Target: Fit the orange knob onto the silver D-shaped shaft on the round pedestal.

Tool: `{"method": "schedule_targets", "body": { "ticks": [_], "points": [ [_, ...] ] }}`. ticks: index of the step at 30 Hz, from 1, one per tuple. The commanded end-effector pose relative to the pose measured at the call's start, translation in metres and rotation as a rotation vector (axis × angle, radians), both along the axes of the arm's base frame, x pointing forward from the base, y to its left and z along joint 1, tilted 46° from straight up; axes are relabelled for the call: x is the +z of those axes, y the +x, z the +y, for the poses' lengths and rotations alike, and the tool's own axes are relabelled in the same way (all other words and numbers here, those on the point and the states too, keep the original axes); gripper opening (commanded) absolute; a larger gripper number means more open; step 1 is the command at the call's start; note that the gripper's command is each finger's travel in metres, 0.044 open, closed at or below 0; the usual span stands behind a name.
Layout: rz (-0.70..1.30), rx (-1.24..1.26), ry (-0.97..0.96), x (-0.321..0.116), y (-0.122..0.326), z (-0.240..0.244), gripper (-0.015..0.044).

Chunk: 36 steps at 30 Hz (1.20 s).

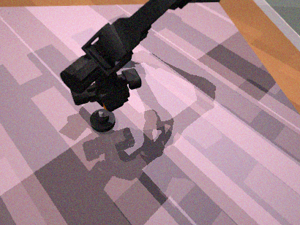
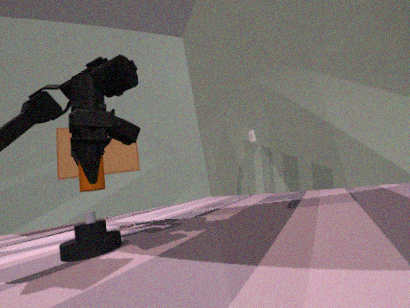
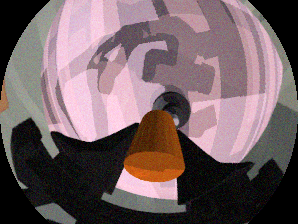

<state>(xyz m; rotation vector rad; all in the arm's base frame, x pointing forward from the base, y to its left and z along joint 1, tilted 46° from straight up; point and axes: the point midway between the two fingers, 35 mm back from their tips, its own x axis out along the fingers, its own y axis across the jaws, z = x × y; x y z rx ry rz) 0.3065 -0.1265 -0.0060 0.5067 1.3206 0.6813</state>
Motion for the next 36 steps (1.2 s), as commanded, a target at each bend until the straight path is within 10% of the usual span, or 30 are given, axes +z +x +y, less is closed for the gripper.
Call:
{"method": "schedule_targets", "body": {
  "ticks": [1,36],
  "points": [
    [-0.004,-0.001,-0.007,-0.011,-0.001,-0.008,0.0],
    [-0.468,0.463,-0.076,-0.031,-0.003,-0.018,0.0]
  ]
}}
